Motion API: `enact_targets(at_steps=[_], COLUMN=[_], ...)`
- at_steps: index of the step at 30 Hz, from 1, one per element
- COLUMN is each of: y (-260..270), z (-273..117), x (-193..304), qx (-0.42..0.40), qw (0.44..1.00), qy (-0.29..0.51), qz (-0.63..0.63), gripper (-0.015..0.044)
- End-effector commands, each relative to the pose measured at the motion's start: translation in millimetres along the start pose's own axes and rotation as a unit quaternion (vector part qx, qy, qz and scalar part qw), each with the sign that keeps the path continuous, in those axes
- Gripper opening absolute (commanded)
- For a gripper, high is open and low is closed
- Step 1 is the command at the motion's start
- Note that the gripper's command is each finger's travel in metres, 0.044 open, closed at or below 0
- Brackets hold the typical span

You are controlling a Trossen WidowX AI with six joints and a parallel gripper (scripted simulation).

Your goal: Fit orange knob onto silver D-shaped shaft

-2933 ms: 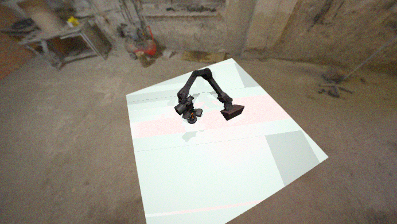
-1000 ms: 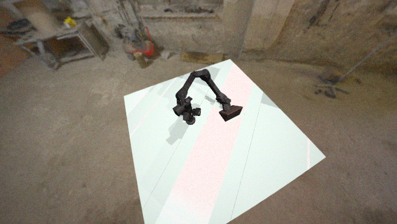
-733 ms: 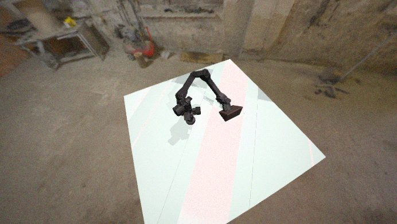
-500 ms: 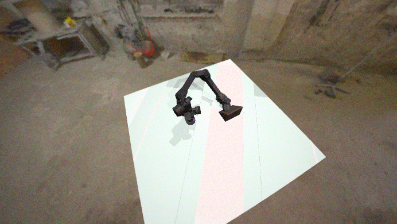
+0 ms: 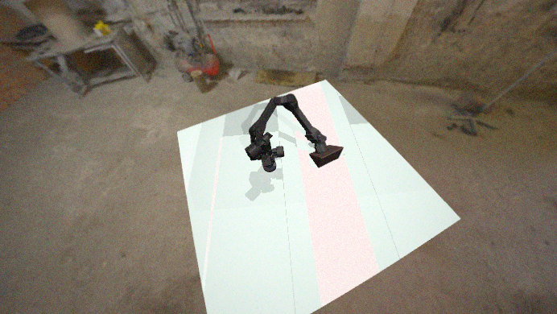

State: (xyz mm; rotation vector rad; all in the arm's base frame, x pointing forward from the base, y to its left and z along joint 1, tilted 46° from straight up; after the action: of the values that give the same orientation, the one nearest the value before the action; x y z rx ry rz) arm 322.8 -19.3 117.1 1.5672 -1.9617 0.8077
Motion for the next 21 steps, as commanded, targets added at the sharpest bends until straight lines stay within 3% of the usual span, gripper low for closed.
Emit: enact_targets(at_steps=[1,12,21], y=[-1.1,-1.9,-2.2], z=[0.6,-4.5,-4.1], x=[0.1,-0.1,-1.1], qx=[0.002,0.002,0.001], qw=[1.000,1.000,0.994], qy=[0.001,0.001,0.001], qz=[-0.001,-0.005,-0.105], gripper=[0.0000,0.0000,0.0000])
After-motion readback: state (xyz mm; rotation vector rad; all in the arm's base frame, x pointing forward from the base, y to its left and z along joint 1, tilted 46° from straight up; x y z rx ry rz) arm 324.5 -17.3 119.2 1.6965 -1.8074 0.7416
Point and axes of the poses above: the point midway between the two fingers, 35 mm back from their tips, its own z axis out along the fingers, its own y axis across the jaws, x = y × z, the point moved 2 cm from there along -z, back along the fingers, and after that the axes turned 11 degrees about -z, right-handed, at the moved point
